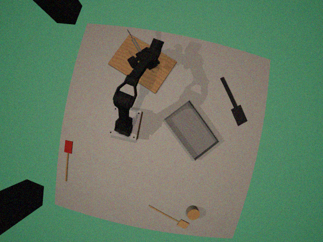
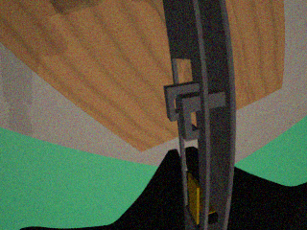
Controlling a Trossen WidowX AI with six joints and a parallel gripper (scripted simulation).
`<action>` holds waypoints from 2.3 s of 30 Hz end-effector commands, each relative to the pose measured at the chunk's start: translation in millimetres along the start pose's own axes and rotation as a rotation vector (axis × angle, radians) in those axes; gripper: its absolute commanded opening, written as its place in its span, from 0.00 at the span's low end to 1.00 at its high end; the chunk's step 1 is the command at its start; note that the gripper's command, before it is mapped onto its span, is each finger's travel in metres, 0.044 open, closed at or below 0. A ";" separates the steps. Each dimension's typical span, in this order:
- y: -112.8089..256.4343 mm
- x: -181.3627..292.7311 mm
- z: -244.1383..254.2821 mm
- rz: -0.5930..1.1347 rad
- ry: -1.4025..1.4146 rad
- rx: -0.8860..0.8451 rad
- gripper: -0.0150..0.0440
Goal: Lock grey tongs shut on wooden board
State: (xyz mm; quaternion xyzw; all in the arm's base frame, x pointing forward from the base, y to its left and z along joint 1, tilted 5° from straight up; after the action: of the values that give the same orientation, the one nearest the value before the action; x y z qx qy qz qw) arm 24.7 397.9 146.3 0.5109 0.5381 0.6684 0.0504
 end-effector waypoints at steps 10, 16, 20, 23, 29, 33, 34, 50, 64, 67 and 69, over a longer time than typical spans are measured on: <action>20.1 -22.1 2.2 0.336 0.044 0.061 0.00; 31.7 -36.5 -1.3 0.484 0.083 0.093 0.00; 39.8 -46.3 -5.4 0.573 0.116 0.114 0.00; 41.3 -48.1 -6.3 0.588 0.122 0.118 0.00; 41.3 -48.1 -6.3 0.588 0.122 0.118 0.00; 41.3 -48.1 -6.3 0.588 0.122 0.118 0.00; 41.3 -48.1 -6.3 0.588 0.122 0.118 0.00; 41.3 -48.1 -6.3 0.588 0.122 0.118 0.00; 35.0 -40.5 -2.8 0.521 0.094 0.103 0.00; 29.6 -34.0 -0.5 0.461 0.075 0.090 0.00; 26.2 -29.8 0.7 0.419 0.062 0.081 0.00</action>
State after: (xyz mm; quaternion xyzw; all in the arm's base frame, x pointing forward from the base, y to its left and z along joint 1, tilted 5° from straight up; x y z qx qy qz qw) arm 55.0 362.0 144.5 0.5989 0.4393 0.6537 -0.1451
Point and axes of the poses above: the point midway between the two fingers, 35 mm back from their tips, its own y axis back along the fingers, its own z axis across the jaws, x = y × z, the point moved 7 cm from there along y, back along the fingers, and after that the axes turned 9 degrees about -y, right-handed, at the moved point
